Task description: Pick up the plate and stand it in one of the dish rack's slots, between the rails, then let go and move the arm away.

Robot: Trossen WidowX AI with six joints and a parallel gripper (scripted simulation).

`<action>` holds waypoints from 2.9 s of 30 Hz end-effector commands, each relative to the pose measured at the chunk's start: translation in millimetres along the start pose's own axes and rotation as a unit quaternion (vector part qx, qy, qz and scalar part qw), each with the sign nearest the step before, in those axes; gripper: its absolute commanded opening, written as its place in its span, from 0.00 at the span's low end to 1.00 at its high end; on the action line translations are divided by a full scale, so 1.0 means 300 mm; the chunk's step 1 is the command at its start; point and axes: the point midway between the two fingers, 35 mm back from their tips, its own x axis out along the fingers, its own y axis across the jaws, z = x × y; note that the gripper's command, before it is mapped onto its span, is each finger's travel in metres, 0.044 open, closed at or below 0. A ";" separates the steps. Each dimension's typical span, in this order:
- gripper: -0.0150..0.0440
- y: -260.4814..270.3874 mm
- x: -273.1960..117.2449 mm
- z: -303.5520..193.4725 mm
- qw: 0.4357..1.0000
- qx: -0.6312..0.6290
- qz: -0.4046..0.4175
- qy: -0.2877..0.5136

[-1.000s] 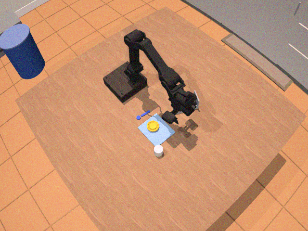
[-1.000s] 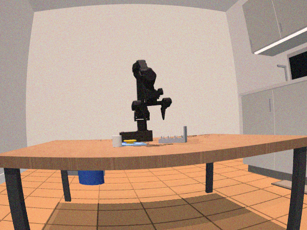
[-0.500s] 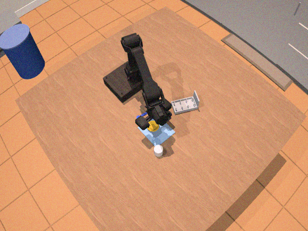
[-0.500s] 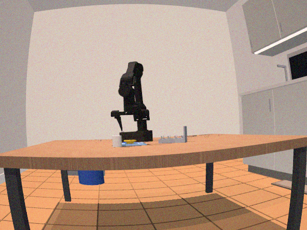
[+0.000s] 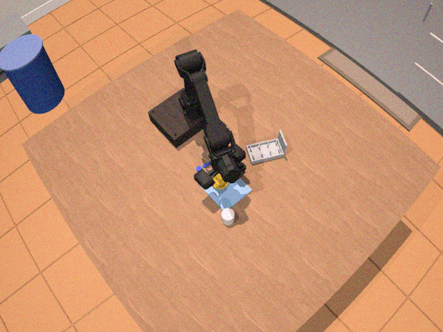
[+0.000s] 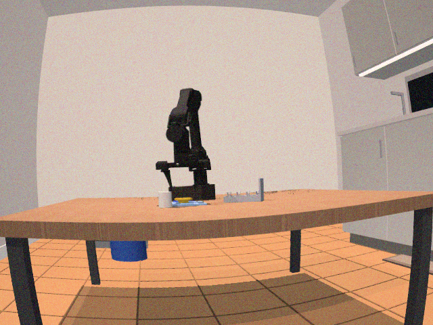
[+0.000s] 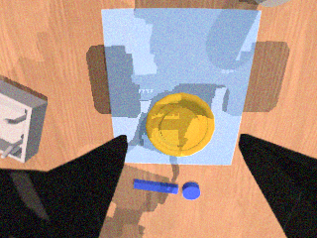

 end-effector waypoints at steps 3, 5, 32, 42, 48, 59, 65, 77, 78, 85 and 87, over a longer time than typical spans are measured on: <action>0.93 0.000 0.041 -0.008 1.000 -0.003 -0.001 0.004; 0.93 0.000 0.052 -0.008 1.000 -0.003 -0.001 0.004; 0.85 -0.003 0.150 -0.018 1.000 -0.003 -0.001 0.005; 0.76 -0.003 0.150 -0.018 1.000 -0.003 -0.001 0.005; 0.59 -0.005 0.139 -0.015 1.000 -0.003 -0.001 0.004; 0.25 -0.019 -0.044 0.027 1.000 -0.003 -0.001 0.004; 0.25 -0.021 -0.149 0.036 1.000 -0.003 -0.001 0.004; 0.25 -0.021 -0.328 0.042 1.000 -0.003 -0.001 0.004; 0.25 -0.021 -0.342 0.042 1.000 -0.003 -0.001 0.004; 0.25 -0.018 -0.425 0.039 1.000 -0.003 -0.001 0.004; 0.25 -0.017 -0.427 0.039 1.000 -0.003 -0.001 0.004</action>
